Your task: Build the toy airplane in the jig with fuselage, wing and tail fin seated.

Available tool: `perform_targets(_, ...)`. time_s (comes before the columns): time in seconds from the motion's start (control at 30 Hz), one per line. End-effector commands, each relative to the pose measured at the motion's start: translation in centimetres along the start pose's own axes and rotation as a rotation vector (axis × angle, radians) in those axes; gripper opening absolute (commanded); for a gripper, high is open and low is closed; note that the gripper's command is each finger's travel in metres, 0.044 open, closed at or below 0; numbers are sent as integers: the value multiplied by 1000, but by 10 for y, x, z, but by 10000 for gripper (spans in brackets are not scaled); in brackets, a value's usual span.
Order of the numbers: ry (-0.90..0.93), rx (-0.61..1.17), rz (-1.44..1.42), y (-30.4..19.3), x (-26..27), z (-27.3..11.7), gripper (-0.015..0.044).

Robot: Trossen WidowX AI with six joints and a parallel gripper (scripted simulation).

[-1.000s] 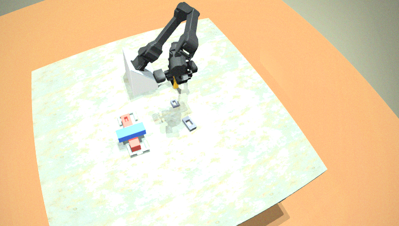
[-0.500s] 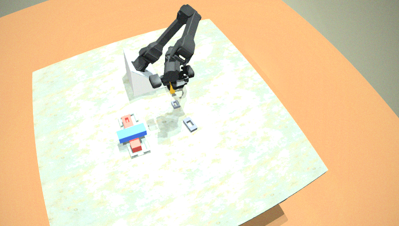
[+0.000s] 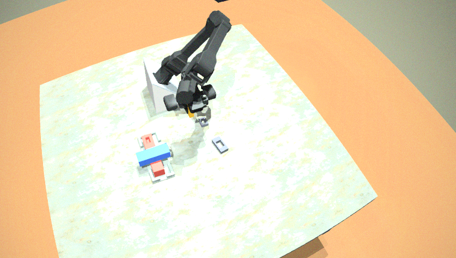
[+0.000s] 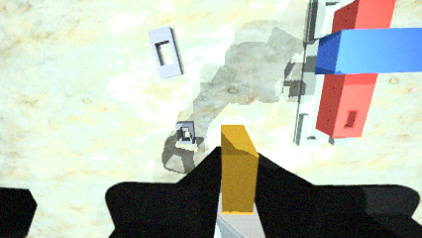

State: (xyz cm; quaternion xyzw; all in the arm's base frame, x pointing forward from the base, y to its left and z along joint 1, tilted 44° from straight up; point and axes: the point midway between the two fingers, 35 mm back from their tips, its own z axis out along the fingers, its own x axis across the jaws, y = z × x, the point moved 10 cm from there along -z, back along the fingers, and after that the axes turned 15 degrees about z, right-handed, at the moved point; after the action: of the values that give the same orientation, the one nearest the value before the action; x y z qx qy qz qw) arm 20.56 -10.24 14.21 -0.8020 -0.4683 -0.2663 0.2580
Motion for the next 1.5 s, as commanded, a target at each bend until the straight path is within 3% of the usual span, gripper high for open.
perform_targets(0.0, -5, -11, -1, 8, -11, 0, 0)
perform_targets(1.47, -11, 5, -14, 45, -144, 32, 0)
